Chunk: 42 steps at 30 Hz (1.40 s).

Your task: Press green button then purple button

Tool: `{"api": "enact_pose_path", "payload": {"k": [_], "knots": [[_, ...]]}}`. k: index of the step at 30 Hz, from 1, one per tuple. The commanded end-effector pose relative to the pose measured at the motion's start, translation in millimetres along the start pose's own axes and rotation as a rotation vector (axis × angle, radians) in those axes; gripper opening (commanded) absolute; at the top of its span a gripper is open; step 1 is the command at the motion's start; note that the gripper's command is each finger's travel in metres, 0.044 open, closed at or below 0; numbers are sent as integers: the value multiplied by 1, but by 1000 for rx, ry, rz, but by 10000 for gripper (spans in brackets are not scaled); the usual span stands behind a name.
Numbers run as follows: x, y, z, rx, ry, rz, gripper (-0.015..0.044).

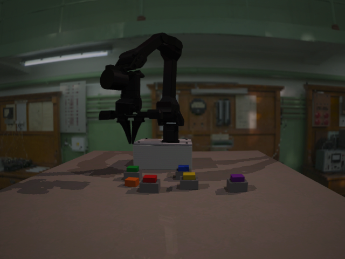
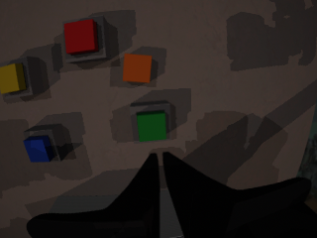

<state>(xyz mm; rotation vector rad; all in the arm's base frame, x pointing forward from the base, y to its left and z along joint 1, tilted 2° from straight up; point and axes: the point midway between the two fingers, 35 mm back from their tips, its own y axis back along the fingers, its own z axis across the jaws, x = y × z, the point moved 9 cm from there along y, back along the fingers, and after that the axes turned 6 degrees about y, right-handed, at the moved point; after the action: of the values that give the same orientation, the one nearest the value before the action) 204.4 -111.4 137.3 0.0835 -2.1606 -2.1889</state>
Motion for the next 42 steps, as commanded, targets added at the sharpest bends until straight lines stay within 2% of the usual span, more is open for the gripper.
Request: {"api": "enact_pose_path", "payload": {"k": [1,6,10,21,30,37,40,42], "knots": [[2,17,1,2,5,3,20],[-6,18,6,2,7,1,20],[-38,21,33,2,16,-8,20],[-120,27,159,-11,14,-15,20],[-135,23,276,-21,6,-8,20],[-134,19,286,-21,6,-7,20],[-135,-26,287,-21,6,-7,20],[-134,-40,287,-21,6,-7,20]]}}
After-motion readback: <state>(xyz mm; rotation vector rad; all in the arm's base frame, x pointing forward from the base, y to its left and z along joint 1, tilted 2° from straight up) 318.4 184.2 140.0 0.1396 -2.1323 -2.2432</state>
